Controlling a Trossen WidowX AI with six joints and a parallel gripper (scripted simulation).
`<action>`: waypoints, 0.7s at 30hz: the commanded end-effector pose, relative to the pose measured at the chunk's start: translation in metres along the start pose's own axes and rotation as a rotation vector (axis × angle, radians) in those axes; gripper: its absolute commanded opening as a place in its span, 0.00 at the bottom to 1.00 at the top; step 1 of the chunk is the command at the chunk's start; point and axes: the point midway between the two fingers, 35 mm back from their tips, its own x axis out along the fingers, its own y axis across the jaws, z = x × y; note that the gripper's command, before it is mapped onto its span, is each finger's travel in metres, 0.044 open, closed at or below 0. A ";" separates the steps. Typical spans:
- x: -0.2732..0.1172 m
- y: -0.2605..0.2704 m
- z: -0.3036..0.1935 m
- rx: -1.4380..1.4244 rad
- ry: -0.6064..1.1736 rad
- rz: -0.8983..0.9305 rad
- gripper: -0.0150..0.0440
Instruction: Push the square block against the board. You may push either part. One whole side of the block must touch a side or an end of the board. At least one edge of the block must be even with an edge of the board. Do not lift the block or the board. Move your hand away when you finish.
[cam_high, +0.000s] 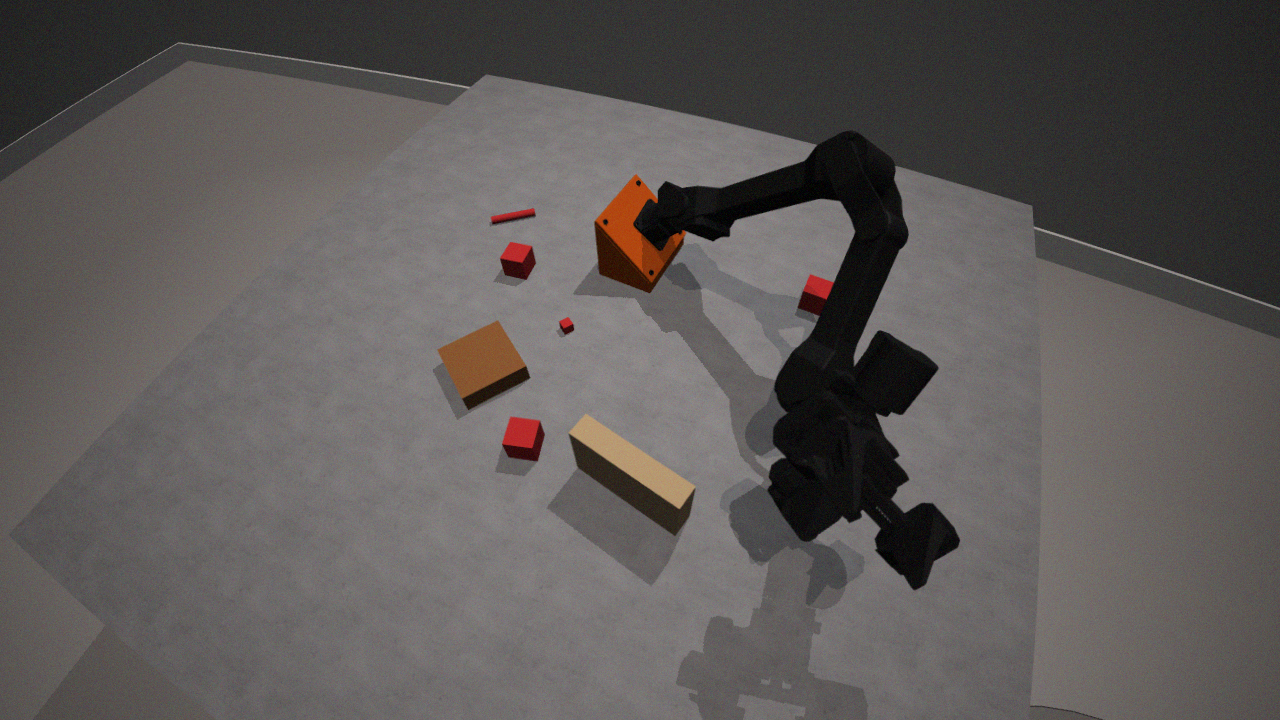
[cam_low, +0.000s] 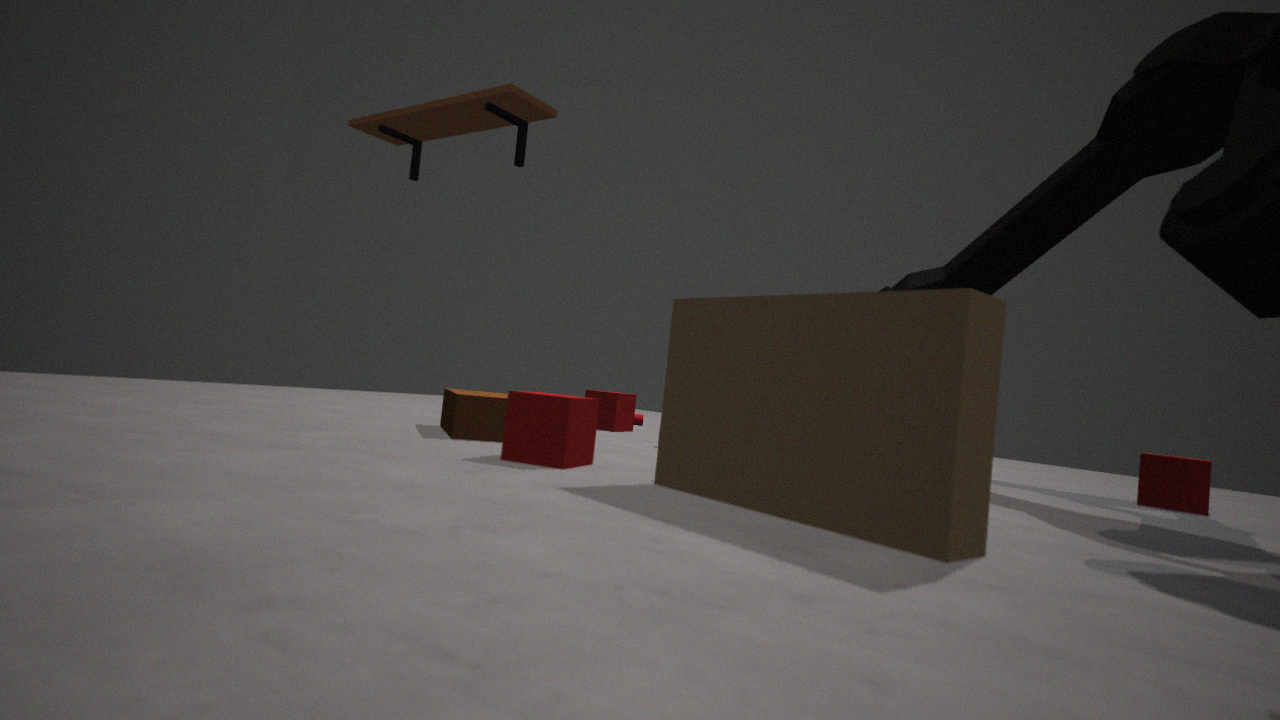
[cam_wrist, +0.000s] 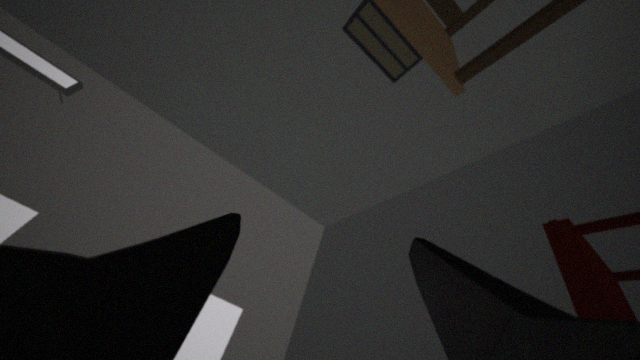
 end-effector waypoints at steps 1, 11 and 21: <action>0.000 0.000 0.000 0.000 0.000 0.000 0.89; 0.015 -0.009 0.021 -0.241 -0.054 -0.078 0.44; 0.029 -0.006 0.051 -0.518 -0.114 -0.145 0.25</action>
